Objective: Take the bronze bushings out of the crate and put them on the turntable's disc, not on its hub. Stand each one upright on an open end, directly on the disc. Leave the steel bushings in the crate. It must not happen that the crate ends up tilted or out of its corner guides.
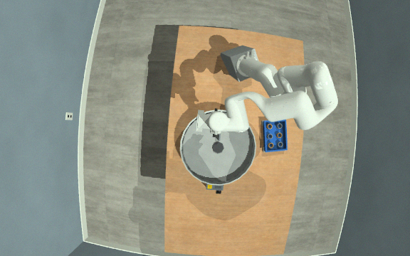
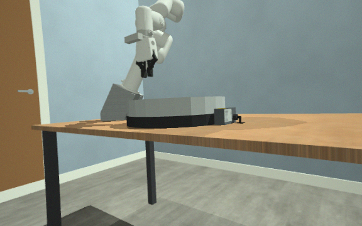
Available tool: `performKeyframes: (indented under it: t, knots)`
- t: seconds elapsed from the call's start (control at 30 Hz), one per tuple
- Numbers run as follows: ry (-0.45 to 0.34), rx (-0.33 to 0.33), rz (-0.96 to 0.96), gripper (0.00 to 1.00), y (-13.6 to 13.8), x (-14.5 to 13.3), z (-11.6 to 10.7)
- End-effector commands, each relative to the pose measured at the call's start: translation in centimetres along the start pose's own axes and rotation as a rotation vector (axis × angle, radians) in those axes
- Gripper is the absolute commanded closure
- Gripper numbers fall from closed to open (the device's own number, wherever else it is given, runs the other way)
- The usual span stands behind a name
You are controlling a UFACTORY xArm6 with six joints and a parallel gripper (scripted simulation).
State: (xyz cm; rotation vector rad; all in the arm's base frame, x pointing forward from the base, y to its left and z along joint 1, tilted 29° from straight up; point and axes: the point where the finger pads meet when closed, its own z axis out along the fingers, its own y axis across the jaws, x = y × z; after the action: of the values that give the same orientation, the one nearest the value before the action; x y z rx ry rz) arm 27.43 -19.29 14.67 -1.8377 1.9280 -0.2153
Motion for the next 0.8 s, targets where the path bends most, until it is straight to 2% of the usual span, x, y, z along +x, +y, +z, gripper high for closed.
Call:
performKeyframes:
  t: [0.0,0.1,0.3,0.37,0.47,0.77]
  knots:
    - [0.002,0.001,-0.001,0.59,-0.2,-1.0,0.1]
    - [0.002,0.001,-0.001,0.59,-0.4,-3.2,0.5]
    - [0.003,0.000,-0.001,0.59,-1.0,-10.1,1.9]
    - [0.003,0.000,-0.001,0.59,-1.0,-10.1,1.9]
    - [0.002,0.001,-0.001,0.59,-1.4,-14.1,2.6]
    - [0.002,0.001,-0.001,0.59,-2.0,-22.2,4.2]
